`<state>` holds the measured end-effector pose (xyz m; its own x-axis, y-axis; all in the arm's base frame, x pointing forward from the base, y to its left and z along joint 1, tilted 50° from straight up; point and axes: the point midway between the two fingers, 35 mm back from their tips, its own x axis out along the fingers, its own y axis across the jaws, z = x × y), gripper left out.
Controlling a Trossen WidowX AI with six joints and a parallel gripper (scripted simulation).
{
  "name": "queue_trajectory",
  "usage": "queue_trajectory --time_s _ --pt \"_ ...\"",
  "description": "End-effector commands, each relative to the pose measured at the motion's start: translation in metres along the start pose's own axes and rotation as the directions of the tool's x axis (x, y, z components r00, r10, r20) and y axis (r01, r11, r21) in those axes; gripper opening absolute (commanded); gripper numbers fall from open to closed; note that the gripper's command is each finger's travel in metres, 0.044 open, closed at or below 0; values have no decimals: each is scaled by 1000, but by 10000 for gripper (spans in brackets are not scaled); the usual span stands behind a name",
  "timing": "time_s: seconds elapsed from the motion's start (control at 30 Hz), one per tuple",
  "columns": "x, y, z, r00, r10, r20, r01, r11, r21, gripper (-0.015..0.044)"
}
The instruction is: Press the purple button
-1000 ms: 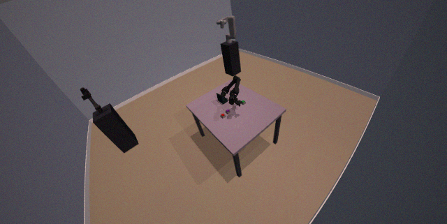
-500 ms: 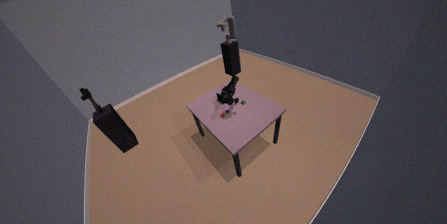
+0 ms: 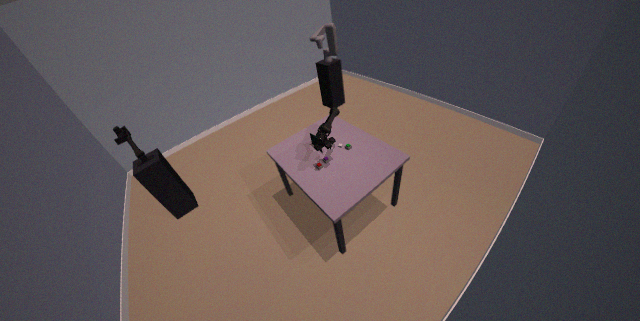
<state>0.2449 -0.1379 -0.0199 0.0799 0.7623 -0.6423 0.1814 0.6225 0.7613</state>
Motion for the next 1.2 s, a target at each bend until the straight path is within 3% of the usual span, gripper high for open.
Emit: queue_trajectory --time_s 0.0,0.2,0.4,0.7,1.17 --pt "-1 -11 -9 1000 -25 -14 22 989 -147 400" --pt "-1 -11 -9 1000 -25 -14 22 989 -147 400" --pt "58 -12 -10 1000 -23 -13 21 989 -147 242" --pt "61 -12 -10 1000 -22 -13 20 989 -147 20" --pt "68 -12 -10 1000 -23 -13 20 989 -147 20"
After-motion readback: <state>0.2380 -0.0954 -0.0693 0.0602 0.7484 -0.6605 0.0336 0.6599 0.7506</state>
